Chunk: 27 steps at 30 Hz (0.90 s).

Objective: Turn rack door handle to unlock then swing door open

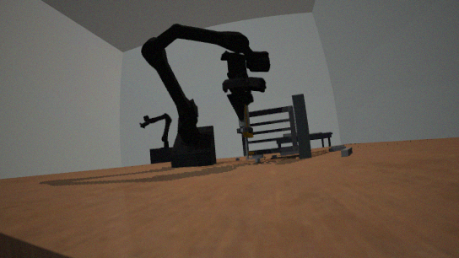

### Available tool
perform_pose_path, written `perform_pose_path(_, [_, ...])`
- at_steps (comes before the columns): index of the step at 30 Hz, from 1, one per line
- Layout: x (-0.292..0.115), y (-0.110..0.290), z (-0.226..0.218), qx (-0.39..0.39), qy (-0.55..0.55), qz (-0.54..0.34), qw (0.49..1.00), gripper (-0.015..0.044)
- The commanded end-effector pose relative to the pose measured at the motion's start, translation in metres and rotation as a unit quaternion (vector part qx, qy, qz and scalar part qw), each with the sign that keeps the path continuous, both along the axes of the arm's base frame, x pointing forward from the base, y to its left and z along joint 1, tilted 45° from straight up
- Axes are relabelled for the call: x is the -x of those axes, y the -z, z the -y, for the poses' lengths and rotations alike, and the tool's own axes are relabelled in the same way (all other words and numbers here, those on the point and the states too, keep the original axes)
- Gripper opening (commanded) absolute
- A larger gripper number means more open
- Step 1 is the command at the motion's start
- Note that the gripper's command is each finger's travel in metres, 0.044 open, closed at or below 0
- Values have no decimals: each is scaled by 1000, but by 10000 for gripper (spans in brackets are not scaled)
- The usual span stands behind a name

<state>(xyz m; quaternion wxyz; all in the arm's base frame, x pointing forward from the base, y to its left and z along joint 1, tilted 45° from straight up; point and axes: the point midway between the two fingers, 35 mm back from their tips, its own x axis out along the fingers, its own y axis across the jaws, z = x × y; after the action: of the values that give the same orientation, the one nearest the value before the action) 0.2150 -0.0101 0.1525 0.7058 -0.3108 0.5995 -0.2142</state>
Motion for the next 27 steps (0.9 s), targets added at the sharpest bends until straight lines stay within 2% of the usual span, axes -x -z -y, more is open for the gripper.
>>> perform_pose_path(1, [0,-1,0,0,-3,-1,1000,287])
perform_pose_path(27, [7,-27,-25,-26,-34,23,999,296])
